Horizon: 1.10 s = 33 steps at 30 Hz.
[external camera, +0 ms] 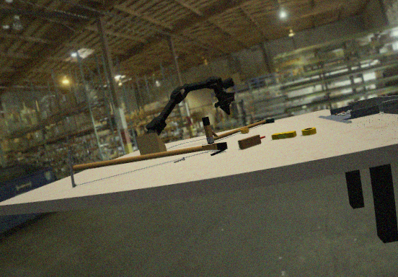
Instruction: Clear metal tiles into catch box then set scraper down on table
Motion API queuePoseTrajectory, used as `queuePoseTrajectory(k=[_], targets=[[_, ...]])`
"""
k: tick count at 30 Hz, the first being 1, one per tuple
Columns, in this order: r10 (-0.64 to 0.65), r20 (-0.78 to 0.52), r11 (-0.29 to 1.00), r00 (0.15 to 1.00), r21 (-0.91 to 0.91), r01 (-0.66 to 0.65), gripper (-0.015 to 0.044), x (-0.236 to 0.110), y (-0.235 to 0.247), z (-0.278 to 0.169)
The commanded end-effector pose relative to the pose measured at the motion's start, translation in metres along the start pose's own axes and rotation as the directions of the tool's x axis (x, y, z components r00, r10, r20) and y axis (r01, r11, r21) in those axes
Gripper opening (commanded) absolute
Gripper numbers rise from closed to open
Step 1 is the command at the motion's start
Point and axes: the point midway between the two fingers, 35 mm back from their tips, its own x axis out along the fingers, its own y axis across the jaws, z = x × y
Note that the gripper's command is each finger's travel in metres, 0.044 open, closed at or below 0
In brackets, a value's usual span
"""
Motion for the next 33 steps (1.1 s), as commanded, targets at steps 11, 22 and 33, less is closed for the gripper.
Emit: queuePoseTrajectory(k=[11, 22, 33], targets=[[-0.005, -0.001, 1.0, 1.0, 0.002, 0.005, 0.0, 0.028, -0.002, -0.004], [-0.005, 0.0, 1.0, 1.0, 0.001, 0.005, 0.0, 0.05, -0.001, -0.008], [-0.003, 0.003, 1.0, 1.0, 0.002, 0.003, 0.0, 0.072, 0.0, -0.014]])
